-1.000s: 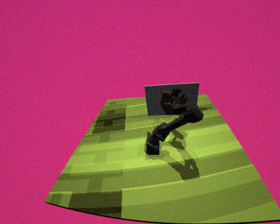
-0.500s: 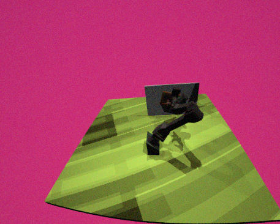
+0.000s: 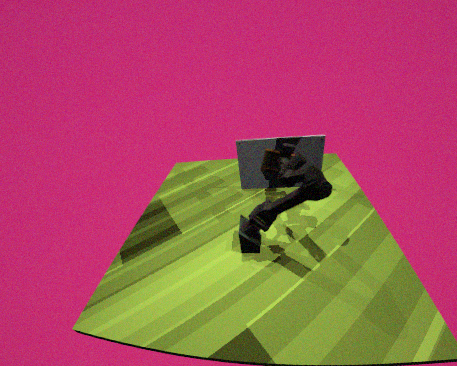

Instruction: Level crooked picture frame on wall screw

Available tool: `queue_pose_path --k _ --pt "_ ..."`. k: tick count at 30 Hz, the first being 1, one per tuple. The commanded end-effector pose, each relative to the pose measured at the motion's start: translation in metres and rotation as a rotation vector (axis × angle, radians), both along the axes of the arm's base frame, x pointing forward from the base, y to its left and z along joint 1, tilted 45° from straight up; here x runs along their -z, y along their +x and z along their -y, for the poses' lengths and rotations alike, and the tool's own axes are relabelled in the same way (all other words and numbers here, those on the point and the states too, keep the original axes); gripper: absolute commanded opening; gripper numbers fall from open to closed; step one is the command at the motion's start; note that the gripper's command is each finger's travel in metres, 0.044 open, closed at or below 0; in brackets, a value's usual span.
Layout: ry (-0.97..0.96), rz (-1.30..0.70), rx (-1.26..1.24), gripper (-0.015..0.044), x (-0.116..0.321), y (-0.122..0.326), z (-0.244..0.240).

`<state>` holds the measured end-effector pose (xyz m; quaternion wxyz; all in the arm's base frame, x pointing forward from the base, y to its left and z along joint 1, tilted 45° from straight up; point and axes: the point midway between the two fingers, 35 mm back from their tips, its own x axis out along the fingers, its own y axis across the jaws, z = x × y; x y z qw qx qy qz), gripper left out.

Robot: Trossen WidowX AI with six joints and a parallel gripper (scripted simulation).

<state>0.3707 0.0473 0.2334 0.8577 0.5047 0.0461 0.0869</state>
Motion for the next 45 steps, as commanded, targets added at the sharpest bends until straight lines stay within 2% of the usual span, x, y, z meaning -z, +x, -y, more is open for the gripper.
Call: queue_pose_path --k 1,45 --pt "0.005 0.008 -0.012 0.0000 -0.0020 -0.0005 -0.0034" --pt "0.000 0.001 0.001 0.0000 0.0056 0.0009 0.0025"
